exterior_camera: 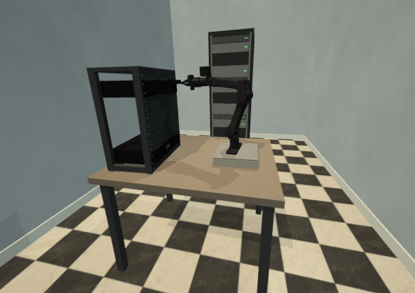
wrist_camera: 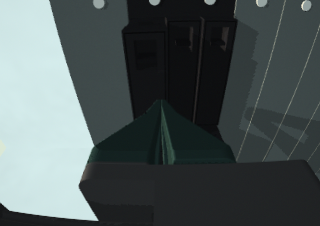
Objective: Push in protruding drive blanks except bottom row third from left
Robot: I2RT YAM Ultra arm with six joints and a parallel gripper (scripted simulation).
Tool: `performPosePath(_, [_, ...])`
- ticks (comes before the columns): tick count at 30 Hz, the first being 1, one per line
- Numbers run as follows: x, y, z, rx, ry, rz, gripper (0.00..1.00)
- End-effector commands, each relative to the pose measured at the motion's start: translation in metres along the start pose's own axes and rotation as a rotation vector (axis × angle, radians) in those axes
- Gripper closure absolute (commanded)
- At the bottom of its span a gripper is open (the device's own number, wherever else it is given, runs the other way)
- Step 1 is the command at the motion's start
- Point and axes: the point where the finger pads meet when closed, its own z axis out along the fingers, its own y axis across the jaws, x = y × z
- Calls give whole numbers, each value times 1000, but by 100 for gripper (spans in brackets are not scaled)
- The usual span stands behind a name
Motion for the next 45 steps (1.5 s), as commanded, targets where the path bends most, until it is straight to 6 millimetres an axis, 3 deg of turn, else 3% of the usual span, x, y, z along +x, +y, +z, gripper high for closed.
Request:
performPosePath(1, [-2,21,-3,-17,1,-23,100])
performPosePath(3, [-2,21,-3,-17,1,-23,100])
performPosePath(4, [5,32,-12,-43,6,-37,100])
performPosePath(22, [3,30,-10,-36,3,-33,100])
performPosePath(29, [5,26,9,-40,10,-34,100])
performPosePath(31, [8,33,3,-58,11,-43,100])
performPosePath(45, [8,33,3,-58,11,-43,100])
